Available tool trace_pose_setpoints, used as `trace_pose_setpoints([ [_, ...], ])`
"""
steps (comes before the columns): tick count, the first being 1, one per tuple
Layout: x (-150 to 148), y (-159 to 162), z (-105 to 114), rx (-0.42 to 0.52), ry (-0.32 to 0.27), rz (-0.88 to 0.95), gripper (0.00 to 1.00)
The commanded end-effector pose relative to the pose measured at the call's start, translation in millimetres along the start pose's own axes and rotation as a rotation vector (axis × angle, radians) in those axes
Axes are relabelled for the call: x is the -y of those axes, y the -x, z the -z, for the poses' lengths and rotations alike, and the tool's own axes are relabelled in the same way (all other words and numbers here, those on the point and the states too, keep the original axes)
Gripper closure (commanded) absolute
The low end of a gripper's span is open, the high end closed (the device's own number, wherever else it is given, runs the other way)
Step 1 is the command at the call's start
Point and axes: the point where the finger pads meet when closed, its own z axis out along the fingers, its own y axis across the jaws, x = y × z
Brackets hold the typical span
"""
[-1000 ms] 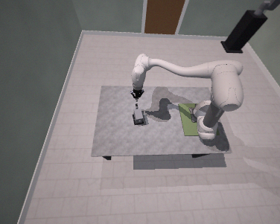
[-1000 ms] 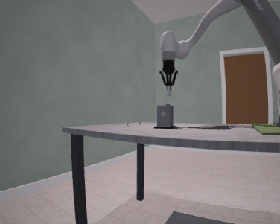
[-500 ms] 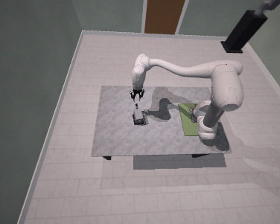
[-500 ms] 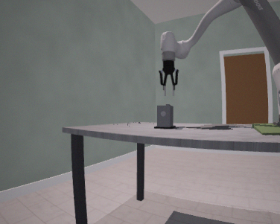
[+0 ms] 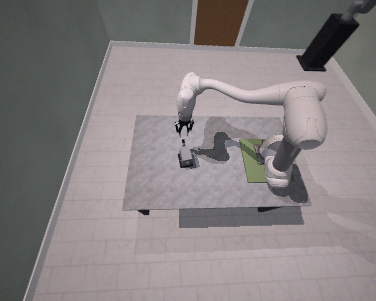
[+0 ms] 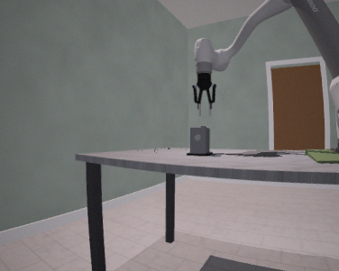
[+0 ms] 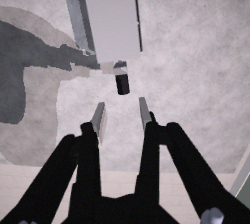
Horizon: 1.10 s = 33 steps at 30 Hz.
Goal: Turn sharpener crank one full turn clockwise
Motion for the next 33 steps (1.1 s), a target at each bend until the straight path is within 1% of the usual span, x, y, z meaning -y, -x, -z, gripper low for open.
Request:
trace_pose_setpoints([
  [1, 0, 0, 0, 0.0, 0.0, 0.0, 0.68],
  [18, 0, 0, -2, 0.0, 0.0, 0.0, 0.68],
  [33, 0, 0, -14, 0.001, 0.0, 0.0, 0.68],
])
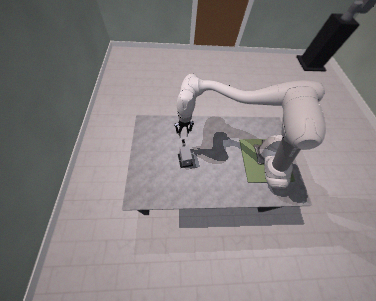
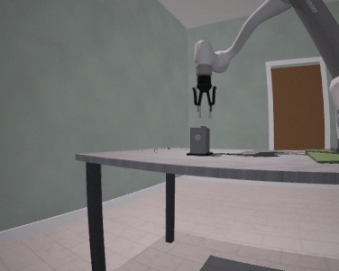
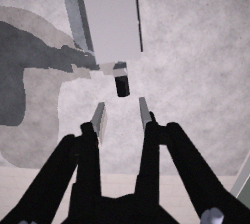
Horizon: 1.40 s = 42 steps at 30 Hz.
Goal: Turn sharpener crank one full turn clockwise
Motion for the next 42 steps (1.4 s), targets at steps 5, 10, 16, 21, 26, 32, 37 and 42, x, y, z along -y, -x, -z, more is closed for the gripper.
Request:
trace_pose_setpoints([
  [5, 0, 0, -9, 0.0, 0.0, 0.0, 0.68],
  [10, 0, 0, -16, 0.0, 0.0, 0.0, 0.68],
  [16, 0, 0, -22, 0.0, 0.0, 0.0, 0.68],
  [21, 0, 0, -28, 0.0, 0.0, 0.0, 0.68],
  [26, -1, 0, -32, 0.0, 0.0, 0.0, 0.68],
  [32, -1, 0, -35, 0.0, 0.0, 0.0, 0.68],
  [37, -1, 0, -36, 0.0, 0.0, 0.0, 0.68],
  [42, -1, 0, -36, 0.0, 0.0, 0.0, 0.68],
])
